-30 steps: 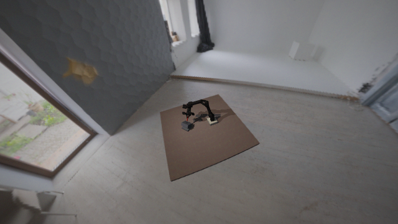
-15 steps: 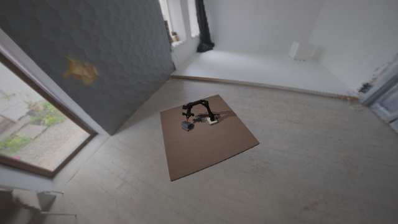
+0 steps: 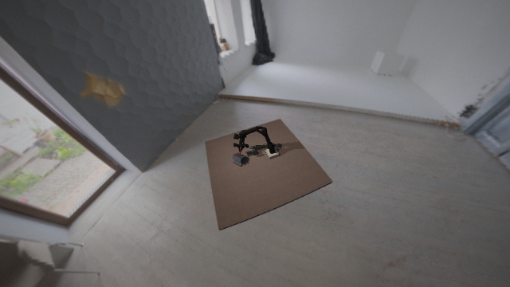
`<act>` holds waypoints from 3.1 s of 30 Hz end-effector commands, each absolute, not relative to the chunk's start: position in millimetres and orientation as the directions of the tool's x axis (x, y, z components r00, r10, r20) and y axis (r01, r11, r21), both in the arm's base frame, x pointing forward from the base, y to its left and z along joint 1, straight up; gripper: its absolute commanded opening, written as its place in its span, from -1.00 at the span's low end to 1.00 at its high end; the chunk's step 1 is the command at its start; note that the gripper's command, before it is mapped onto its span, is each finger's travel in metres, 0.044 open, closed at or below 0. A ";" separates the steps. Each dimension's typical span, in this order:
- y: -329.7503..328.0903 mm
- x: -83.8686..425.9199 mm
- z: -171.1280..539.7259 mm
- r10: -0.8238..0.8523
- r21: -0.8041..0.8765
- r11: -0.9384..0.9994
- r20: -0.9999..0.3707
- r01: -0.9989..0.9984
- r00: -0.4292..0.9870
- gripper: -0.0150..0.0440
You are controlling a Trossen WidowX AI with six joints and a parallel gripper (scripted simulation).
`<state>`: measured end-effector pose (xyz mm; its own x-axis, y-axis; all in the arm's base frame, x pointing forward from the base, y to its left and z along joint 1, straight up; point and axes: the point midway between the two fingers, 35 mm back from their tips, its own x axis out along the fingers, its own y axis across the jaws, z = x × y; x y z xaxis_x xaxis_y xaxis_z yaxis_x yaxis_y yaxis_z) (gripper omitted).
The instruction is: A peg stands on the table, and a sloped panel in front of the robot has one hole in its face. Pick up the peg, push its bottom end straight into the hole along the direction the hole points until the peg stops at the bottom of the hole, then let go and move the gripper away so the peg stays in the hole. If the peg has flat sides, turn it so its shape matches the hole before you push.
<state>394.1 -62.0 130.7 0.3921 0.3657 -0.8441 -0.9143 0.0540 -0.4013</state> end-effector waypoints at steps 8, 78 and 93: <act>-61.9 394.0 131.2 0.365 -0.402 0.054 -0.844 -0.914 0.393 -0.49; -49.2 408.2 101.5 0.366 -0.403 0.054 -0.843 -0.914 0.394 -0.49; -48.8 407.7 102.4 0.370 -0.404 0.050 -0.842 -0.913 0.393 -0.05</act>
